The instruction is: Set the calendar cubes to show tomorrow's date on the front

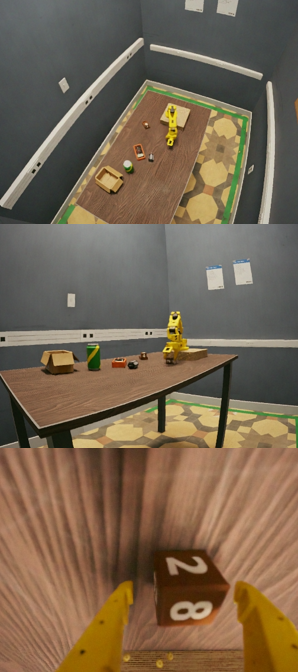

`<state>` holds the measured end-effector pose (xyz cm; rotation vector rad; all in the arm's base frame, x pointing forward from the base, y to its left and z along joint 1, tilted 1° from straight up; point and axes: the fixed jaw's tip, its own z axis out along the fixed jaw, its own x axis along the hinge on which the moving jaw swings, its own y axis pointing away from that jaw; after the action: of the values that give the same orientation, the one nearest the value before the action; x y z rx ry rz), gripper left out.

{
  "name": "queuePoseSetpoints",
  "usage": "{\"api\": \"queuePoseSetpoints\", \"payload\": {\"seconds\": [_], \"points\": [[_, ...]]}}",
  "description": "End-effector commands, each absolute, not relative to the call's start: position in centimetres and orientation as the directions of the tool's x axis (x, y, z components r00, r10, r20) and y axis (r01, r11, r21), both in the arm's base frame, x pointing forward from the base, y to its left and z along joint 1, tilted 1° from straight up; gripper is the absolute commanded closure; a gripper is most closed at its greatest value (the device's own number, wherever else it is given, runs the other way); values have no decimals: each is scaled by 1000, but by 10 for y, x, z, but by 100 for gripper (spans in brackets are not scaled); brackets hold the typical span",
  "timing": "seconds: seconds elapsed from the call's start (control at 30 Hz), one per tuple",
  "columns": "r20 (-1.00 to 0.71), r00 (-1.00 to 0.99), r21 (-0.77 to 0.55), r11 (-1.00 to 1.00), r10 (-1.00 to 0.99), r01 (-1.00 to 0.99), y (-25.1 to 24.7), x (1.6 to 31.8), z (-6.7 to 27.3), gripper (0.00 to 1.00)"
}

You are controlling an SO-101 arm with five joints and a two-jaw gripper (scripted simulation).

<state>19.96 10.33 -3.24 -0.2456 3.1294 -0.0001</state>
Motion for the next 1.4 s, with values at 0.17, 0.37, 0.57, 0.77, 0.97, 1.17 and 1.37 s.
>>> {"api": "queuePoseSetpoints", "payload": {"seconds": [0.17,0.37,0.57,0.77,0.97,1.17,1.37], "points": [[27,-985,-8,985,-172,-173,101,193,-38,66],[27,-985,-7,985,-172,-173,100,193,-38,68],[27,-985,-7,985,-172,-173,98,194,-38,70],[27,-985,-7,985,-172,-173,96,194,-38,73],[27,-985,-7,985,-172,-173,94,194,-38,76],[27,-985,-6,985,-172,-173,93,195,-38,78],[27,-985,-6,985,-172,-173,92,195,-38,79]]}}
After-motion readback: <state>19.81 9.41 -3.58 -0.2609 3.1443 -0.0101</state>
